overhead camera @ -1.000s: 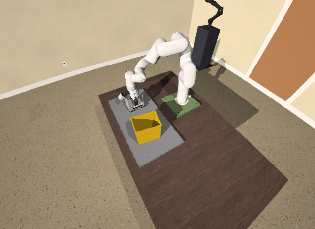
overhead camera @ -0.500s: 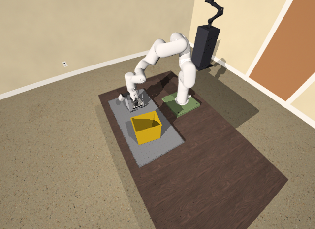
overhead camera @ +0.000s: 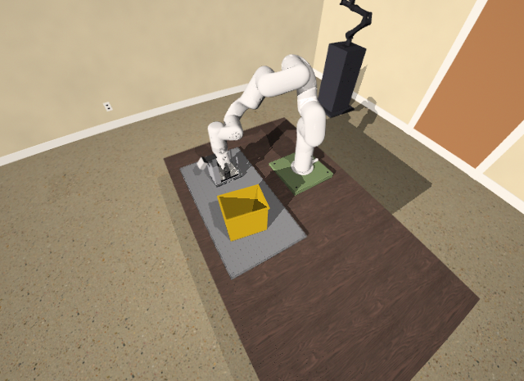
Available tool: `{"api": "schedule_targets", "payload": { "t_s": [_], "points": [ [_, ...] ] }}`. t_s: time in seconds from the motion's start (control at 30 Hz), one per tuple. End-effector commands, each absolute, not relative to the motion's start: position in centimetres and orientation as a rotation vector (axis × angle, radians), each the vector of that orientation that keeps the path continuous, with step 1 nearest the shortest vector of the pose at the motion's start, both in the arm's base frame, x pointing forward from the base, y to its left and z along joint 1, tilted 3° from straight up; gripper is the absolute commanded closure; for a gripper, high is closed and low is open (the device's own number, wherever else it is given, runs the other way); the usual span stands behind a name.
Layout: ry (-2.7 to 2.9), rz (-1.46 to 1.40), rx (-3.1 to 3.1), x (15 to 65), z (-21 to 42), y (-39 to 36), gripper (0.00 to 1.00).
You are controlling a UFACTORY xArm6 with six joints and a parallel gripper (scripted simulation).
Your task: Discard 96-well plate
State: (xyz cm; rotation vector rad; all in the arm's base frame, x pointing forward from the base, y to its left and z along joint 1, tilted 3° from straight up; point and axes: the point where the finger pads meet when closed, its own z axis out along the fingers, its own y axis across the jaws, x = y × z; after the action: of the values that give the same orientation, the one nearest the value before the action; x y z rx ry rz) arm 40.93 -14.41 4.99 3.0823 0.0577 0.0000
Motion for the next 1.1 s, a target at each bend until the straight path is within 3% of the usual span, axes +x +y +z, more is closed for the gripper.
{"api": "schedule_targets", "payload": {
  "t_s": [0.0, 0.43, 0.47, 1.07],
  "points": [
    [0.058, 0.007, 3.081, 41.1, 5.12, -14.46, 0.0],
    [0.058, 0.007, 3.081, 41.1, 5.13, -14.46, 0.0],
    [0.058, 0.007, 3.081, 41.1, 5.18, -14.46, 1.0],
    [0.058, 0.007, 3.081, 41.1, 5.19, -14.46, 1.0]
  ]
}}
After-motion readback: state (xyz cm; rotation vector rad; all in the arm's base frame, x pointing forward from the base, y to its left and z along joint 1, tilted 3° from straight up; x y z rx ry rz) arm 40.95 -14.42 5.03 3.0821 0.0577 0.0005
